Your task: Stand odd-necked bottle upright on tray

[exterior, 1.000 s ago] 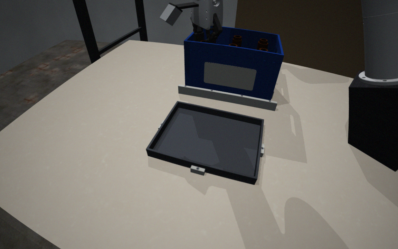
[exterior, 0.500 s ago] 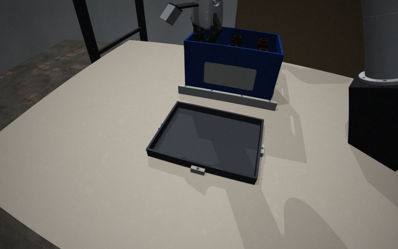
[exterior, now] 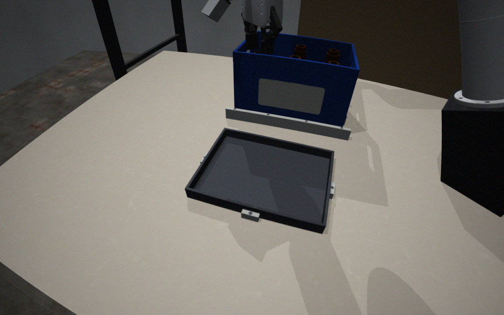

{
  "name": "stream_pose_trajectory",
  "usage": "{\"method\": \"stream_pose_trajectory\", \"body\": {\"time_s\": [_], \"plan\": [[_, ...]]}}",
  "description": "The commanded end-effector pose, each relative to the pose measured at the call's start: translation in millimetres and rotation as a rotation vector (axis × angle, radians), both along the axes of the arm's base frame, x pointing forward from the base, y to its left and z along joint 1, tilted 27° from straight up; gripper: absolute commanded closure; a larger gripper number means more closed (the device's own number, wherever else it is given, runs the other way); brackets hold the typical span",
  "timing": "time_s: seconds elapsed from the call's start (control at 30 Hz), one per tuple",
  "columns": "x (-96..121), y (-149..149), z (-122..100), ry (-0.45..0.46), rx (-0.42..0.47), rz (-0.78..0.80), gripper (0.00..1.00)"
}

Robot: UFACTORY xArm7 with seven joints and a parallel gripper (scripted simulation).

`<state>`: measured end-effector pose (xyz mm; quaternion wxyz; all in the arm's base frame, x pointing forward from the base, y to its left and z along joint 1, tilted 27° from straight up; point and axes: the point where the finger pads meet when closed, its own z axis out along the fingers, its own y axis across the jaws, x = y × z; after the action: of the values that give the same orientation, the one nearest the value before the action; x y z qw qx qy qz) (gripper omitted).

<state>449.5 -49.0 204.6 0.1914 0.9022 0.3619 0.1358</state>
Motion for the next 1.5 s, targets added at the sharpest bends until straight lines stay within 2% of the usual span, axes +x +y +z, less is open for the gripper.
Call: {"method": "stream_pose_trajectory", "body": {"time_s": [0.0, 0.5, 0.93, 0.97, 1.47], "plan": [[-3.7, 2.7, 11.1, -0.003, 0.0, 0.001, 0.35], [-20.7, 13.6, 50.4, -0.003, 0.0, 0.001, 0.35], [-24.1, 15.7, 58.0, -0.003, 0.0, 0.001, 0.35], [-24.1, 15.7, 58.0, -0.003, 0.0, 0.001, 1.0], [-24.1, 15.7, 58.0, -0.003, 0.0, 0.001, 1.0]]}}
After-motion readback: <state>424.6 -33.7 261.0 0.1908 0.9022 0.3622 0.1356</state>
